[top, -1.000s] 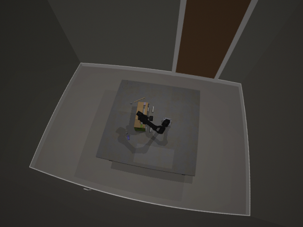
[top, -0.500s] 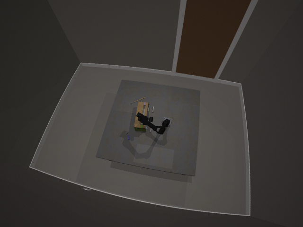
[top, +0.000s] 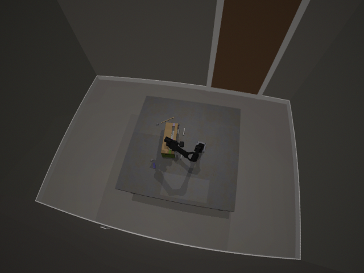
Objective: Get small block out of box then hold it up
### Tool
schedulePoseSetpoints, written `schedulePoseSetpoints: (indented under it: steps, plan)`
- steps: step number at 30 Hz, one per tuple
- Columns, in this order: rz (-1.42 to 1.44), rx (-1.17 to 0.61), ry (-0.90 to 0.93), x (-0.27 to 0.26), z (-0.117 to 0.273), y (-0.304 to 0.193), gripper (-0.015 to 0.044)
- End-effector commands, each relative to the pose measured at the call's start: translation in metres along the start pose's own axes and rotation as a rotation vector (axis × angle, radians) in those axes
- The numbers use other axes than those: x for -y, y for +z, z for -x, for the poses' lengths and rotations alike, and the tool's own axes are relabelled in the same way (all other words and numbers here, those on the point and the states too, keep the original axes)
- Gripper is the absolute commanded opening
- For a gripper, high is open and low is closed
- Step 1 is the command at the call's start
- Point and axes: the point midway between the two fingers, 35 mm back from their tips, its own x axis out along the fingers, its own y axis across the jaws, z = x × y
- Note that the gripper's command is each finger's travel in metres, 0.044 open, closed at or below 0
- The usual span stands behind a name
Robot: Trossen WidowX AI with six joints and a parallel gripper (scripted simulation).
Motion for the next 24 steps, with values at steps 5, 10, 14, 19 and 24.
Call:
schedulePoseSetpoints:
  steps: [5,10,14,19,24]
  plan:
    - [0.0,-0.001,-0.001,0.0,-0.002,-0.008,0.04]
    - [-0.001,-0.001,0.0,0.0,-0.007,-0.02,0.04]
    - [-0.001,-0.001,0.0,0.0,-0.01,-0.029,0.04]
    - [-0.001,-0.002,0.0,0.0,-0.014,-0.039,0.04]
    - [-0.001,-0.002,0.0,0.0,-0.018,-0.049,0.04]
